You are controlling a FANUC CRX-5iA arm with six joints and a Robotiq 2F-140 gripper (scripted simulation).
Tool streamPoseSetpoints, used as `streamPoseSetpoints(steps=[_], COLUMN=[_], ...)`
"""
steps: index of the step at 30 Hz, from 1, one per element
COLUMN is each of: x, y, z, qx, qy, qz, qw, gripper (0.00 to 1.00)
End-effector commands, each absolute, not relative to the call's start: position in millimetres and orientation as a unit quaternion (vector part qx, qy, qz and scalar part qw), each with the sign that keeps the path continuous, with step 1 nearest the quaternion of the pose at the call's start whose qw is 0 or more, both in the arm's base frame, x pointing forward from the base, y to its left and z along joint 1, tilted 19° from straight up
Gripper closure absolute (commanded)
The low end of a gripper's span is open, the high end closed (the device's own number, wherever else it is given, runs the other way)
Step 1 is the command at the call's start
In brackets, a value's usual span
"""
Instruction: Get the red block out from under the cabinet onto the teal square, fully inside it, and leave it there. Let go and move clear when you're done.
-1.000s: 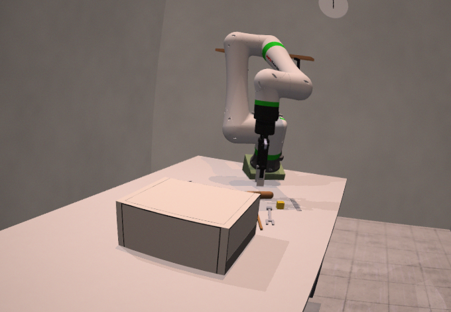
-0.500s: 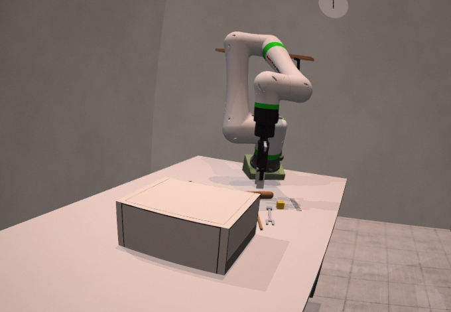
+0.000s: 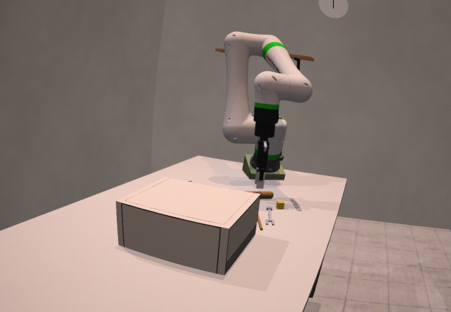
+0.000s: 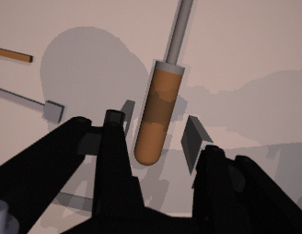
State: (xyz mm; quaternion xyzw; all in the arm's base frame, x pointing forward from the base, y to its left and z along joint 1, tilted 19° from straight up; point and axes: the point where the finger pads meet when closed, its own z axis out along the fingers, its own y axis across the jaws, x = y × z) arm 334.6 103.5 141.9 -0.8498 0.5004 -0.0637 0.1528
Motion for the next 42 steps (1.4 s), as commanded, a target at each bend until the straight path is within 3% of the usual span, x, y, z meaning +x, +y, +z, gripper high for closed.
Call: streamPoseSetpoints(steps=[1,42], x=[335,338], y=[104,106], z=[142,129], qx=[-0.85,-0.85], qy=[0.5,0.5], qz=[-0.064,-0.064], qw=[0.153,0.153], gripper=[0.66,0.66])
